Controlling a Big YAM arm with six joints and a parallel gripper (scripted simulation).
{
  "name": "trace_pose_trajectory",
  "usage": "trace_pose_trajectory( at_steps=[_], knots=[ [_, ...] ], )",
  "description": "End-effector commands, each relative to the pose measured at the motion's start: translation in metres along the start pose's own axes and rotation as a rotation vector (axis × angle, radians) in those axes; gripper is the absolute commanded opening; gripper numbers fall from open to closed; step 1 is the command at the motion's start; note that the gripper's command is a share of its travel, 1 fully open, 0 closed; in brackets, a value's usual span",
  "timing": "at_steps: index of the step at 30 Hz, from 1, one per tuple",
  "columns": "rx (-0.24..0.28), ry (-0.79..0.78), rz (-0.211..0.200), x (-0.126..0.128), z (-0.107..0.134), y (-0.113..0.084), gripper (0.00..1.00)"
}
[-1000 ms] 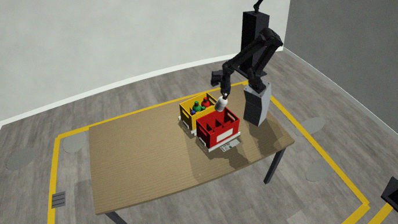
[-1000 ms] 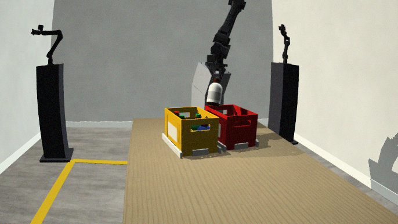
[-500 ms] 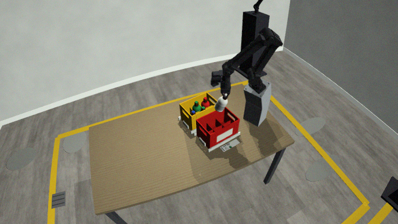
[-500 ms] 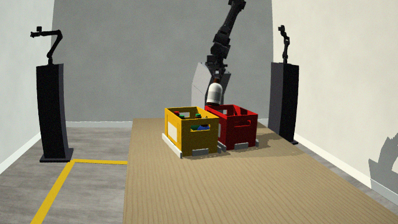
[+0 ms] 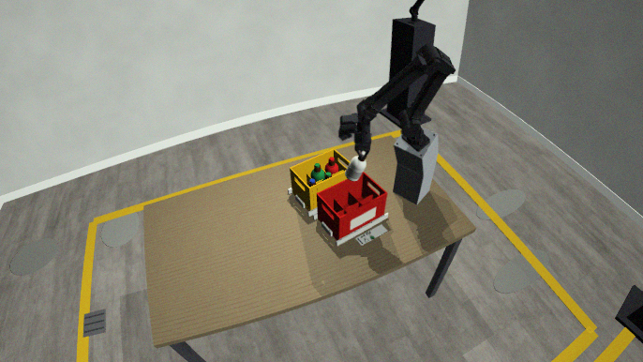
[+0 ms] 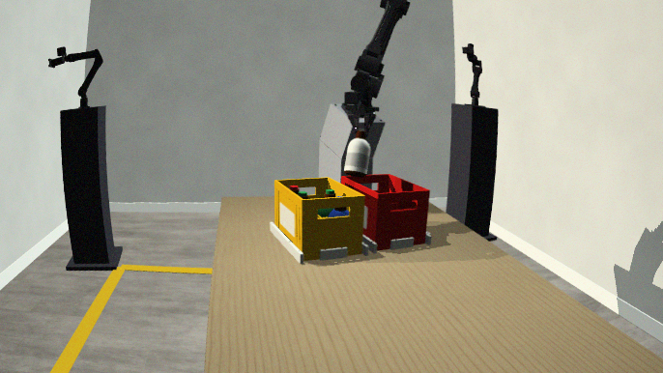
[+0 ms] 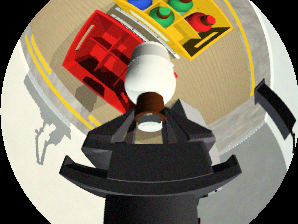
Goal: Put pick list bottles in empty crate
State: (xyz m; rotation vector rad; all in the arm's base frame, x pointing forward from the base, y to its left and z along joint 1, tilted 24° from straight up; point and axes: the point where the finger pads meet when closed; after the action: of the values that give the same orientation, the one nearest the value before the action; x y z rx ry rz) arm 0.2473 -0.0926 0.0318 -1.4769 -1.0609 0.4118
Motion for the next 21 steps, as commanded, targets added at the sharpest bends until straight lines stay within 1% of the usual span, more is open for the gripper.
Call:
trace_pose_trajectory(
  at_steps=[1, 6, 21],
  knots=[
    [-0.058, -0.023, -0.003, 0.0107, -0.0327, -0.0149, 0.0],
    [-0.07, -0.027, -0.004, 0.011, -0.0329, -0.0185, 0.0],
    [-0.071, -0.026, -0.002, 0.0074, -0.0292, -0.0194, 0.0]
  ],
)
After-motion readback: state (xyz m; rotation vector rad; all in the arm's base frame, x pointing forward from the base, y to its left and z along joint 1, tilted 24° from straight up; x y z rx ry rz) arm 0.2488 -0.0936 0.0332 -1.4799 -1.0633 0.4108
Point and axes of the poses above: the point where the finger pads meet when closed, its own y axis out along the fingers, its own x axis across the jaws, z = x × y, and after that the axes turned 8 degrees about -y, right-handed
